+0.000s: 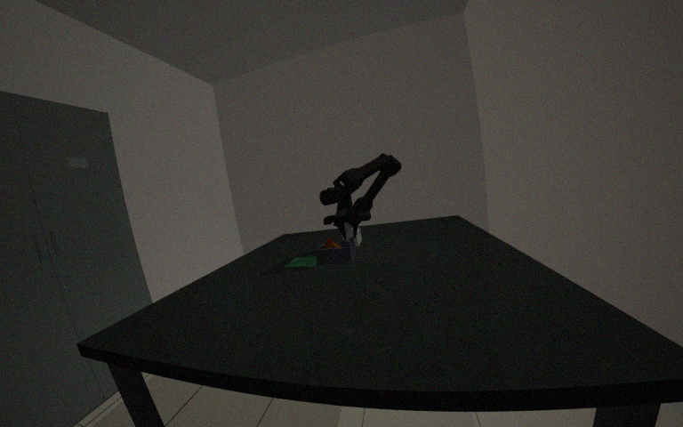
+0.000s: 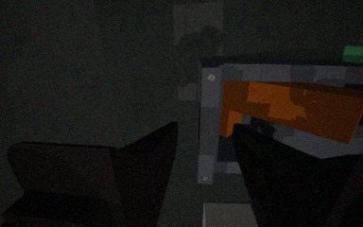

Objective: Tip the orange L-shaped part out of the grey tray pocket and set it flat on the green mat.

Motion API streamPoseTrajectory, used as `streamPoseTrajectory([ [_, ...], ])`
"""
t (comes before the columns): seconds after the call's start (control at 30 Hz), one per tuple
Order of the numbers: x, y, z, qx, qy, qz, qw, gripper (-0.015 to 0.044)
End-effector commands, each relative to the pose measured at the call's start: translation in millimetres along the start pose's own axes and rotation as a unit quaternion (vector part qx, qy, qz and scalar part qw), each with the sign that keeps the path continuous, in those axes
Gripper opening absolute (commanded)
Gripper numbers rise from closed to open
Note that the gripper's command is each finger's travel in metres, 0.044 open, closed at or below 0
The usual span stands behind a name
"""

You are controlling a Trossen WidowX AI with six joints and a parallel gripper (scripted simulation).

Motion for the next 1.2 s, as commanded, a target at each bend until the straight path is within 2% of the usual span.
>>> streamPoseTrajectory([
  [0.0, -6, 43, -3, -0.006, 0.001, -0.003, 1.000, 0.0180],
  [0.07, -6, 54, -5, -0.006, 0.001, -0.001, 1.000, 0.0180],
  [0.97, -7, 52, -4, -0.015, -0.002, -0.004, 1.000, 0.0180],
  [1.1, -13, 53, -4, -0.014, 0.067, -0.005, 0.998, 0.0280],
  [1.17, -20, 53, -3, -0.013, 0.140, -0.006, 0.990, 0.0280],
])
Point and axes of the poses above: the point midway between the two fingers, 35 mm back from their tips, its own y axis back along the fingers, its own x axis across the jaws, z = x × y, the point moved 9 cm from there along y, back along the fingers, and after that the axes turned 11 degrees about y, right-handed, at the moved point
